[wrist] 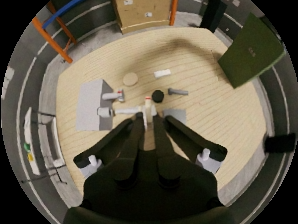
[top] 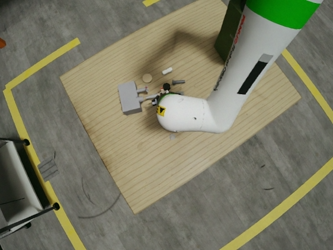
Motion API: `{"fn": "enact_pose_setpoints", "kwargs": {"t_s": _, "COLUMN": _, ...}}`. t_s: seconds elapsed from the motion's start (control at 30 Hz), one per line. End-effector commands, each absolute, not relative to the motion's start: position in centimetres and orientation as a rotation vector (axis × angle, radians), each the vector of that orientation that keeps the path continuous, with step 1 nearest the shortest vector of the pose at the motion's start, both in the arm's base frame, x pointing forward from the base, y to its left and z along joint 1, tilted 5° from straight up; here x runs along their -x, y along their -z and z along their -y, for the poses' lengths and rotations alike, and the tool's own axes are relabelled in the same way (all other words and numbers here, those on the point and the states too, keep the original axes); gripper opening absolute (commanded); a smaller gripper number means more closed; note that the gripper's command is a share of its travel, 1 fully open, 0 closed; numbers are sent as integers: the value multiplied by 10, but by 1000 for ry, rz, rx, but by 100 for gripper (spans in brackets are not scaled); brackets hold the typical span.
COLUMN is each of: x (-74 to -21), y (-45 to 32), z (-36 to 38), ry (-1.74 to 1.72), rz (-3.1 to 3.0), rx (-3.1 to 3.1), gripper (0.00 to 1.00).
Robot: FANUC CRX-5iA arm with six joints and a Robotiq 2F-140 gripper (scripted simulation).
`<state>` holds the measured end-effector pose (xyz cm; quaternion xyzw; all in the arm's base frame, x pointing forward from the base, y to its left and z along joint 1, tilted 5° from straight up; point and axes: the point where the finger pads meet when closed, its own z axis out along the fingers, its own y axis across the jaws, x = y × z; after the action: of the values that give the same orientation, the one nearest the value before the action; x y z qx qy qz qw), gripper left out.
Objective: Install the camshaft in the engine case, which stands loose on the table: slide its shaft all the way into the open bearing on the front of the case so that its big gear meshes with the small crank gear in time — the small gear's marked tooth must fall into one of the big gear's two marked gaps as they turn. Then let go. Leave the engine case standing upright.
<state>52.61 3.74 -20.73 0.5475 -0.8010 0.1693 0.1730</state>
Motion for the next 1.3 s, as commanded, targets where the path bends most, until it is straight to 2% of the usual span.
{"fn": "enact_pose_setpoints", "kwargs": {"t_s": 0.0, "x": -527, "y": 207, "z": -38, "ry": -481, "rz": 2273, "rx": -1554, "gripper": 14}}
{"fn": "enact_pose_setpoints", "kwargs": {"t_s": 1.27, "x": -539, "y": 206, "z": -33, "ry": -480, "rz": 2274, "rx": -1554, "gripper": 14}}
